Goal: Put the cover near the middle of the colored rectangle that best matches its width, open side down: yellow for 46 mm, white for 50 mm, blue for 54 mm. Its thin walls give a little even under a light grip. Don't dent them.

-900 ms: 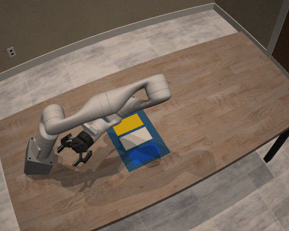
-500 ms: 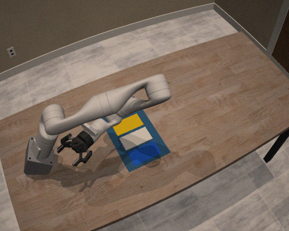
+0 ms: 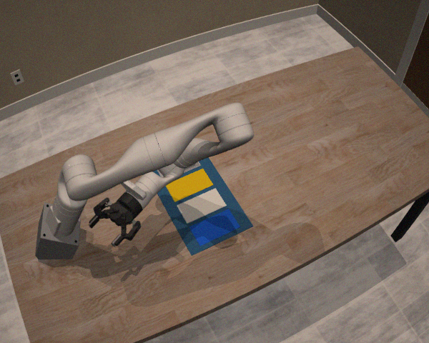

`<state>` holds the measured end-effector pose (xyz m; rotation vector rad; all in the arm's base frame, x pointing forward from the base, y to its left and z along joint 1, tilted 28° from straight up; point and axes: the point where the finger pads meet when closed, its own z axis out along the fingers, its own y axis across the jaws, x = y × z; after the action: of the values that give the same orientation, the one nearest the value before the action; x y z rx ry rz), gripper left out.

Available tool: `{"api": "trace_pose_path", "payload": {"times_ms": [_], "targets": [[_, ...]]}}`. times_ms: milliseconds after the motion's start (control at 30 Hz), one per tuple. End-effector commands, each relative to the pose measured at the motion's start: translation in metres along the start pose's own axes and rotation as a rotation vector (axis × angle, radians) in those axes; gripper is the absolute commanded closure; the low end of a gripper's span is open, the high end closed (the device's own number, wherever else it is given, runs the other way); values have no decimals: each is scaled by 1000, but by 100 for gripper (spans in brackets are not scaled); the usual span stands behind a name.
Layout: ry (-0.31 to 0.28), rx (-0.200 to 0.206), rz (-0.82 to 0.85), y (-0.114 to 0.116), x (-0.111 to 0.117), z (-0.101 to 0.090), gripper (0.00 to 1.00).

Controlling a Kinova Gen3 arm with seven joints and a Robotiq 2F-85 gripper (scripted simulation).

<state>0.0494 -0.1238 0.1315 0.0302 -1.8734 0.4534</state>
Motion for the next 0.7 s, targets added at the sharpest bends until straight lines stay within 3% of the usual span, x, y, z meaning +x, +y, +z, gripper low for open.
{"api": "trace_pose_path", "payload": {"times_ms": [0,133,200,400,500,667], "targets": [[-108,13,60,-2,-18,-16,0],[-343,24,175,-4,-53,-61,0],[-343,24,175,-4,-53,-61,0],[-769,-17,332,1,-90,-175,0],[-951,-54,381,8,-91,-225,0],[-1238,-143,425,27,-74,-313,0]]}}
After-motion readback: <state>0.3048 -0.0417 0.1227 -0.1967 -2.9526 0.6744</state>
